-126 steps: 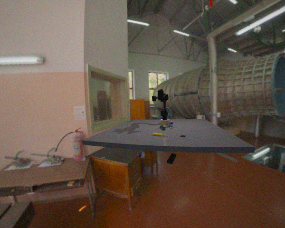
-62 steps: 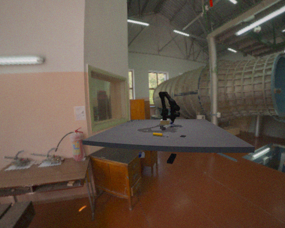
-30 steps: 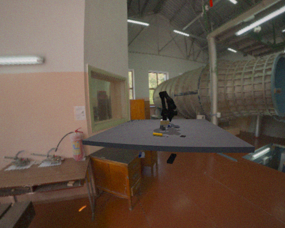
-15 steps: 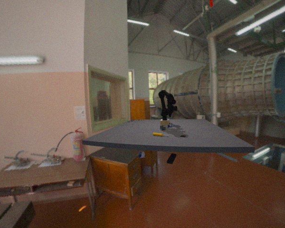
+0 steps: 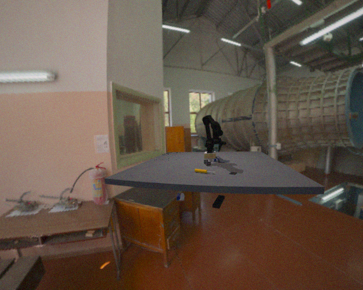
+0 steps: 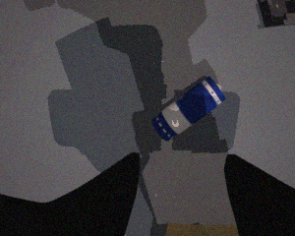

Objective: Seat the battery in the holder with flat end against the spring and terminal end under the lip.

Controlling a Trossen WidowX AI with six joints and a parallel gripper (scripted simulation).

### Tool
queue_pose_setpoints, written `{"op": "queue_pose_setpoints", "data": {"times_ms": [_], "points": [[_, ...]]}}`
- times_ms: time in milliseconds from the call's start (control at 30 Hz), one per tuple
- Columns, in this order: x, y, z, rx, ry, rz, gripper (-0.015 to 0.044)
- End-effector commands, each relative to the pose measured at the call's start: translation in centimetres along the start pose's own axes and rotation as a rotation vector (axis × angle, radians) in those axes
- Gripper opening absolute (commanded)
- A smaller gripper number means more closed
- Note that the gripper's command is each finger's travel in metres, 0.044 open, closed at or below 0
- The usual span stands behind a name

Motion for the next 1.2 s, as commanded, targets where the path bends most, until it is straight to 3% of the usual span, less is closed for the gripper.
{"op": "queue_pose_setpoints", "data": {"times_ms": [0, 133, 633, 1167], "points": [[2.5, -0.6, 0.5, 0.622, 0.001, -0.003, 0.0246], [3.5, -0.9, 0.6, 0.881, 0.002, -0.003, 0.0246], [3.6, -0.9, 0.6, 0.881, 0.002, -0.003, 0.0246], [6.2, -0.8, 0.8, 0.881, 0.002, -0.004, 0.0246]]}}
Point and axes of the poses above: the point midway between the two fingers, 35 mm back from their tips, its own x axis out along the fingers, its own y axis across the jaws, z = x × y, the point moved 9 cm from there along -x, back along the fingers, and after that the axes turned 9 degrees about x, right-handed, at the moved point
